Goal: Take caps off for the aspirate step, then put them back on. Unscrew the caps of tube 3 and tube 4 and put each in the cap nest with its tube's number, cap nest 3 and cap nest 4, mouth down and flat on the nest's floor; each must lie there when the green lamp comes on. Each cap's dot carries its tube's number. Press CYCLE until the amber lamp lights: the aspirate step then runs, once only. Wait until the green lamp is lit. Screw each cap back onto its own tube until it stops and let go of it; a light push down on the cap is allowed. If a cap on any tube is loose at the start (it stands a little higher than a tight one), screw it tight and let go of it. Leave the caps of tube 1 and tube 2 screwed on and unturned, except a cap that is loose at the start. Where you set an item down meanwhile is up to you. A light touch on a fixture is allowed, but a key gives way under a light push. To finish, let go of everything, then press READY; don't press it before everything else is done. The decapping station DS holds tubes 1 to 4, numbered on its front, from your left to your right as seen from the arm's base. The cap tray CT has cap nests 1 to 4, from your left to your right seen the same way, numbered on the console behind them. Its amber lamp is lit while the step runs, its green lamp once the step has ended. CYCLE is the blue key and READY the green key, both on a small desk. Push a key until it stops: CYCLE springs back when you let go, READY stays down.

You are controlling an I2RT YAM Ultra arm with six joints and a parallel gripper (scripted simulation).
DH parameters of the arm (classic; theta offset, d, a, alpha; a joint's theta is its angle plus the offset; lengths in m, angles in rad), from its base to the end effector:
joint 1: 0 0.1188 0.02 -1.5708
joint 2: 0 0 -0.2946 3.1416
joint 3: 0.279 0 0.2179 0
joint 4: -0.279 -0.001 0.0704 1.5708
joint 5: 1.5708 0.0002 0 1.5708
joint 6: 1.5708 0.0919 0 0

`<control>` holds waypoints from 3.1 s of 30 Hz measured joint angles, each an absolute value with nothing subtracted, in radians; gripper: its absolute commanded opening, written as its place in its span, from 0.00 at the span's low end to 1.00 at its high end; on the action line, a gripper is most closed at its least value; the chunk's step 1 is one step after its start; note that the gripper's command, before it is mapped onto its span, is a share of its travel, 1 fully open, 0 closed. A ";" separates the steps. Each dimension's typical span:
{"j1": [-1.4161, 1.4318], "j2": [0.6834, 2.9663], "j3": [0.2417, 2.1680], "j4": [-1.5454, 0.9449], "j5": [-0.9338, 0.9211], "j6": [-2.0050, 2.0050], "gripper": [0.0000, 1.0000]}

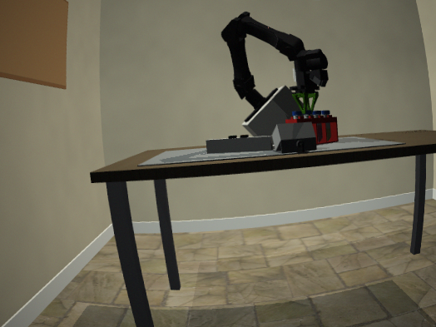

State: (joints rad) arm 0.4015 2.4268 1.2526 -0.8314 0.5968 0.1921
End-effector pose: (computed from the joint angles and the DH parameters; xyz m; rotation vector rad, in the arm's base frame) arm 0.3115 0.0772 0.0092 0.4711 -2.7035 0.9822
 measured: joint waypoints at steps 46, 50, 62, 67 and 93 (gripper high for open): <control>0.403 2.427 1.253 -0.835 0.599 -1.561 0.49; 0.403 2.427 1.253 -0.835 0.599 -1.574 0.49; 0.403 2.424 1.256 -0.839 0.599 -1.407 0.49; 0.403 2.424 1.259 -0.841 0.599 -1.197 0.49; 0.413 2.419 1.266 -0.865 0.592 -0.050 0.49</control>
State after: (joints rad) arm 0.4126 2.4187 1.2659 -0.8654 0.5922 -0.0498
